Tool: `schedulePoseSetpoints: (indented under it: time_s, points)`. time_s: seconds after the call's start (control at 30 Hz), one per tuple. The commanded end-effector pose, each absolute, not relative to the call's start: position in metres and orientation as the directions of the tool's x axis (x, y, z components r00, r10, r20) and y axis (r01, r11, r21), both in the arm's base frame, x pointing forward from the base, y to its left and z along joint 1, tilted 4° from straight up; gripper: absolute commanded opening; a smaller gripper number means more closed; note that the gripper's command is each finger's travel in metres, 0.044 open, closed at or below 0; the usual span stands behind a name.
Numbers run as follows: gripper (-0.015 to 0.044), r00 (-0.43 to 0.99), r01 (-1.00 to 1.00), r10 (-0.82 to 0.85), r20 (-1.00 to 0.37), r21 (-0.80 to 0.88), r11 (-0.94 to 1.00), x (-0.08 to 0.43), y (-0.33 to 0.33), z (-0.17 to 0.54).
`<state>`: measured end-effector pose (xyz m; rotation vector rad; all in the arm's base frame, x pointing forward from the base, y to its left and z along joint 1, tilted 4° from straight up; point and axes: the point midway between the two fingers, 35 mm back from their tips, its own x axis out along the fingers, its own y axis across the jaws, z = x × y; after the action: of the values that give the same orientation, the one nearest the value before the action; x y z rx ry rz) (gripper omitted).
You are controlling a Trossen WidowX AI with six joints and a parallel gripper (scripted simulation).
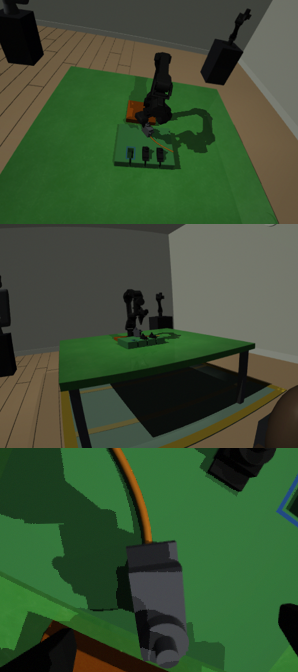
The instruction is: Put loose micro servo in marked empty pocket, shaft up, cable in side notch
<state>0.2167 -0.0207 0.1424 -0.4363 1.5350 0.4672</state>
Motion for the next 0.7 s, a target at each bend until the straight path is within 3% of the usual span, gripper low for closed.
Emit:
schedulePoseSetpoints:
  time_s: [0.0,0.67]
  points:
    - [0.044,-0.034,-0.568,0.029,-0.999,0.043,0.822,0.215,-0.016,0.142]
    - [0.044,-0.034,-0.568,0.029,-0.999,0.043,0.822,0.215,-0.015,0.109]
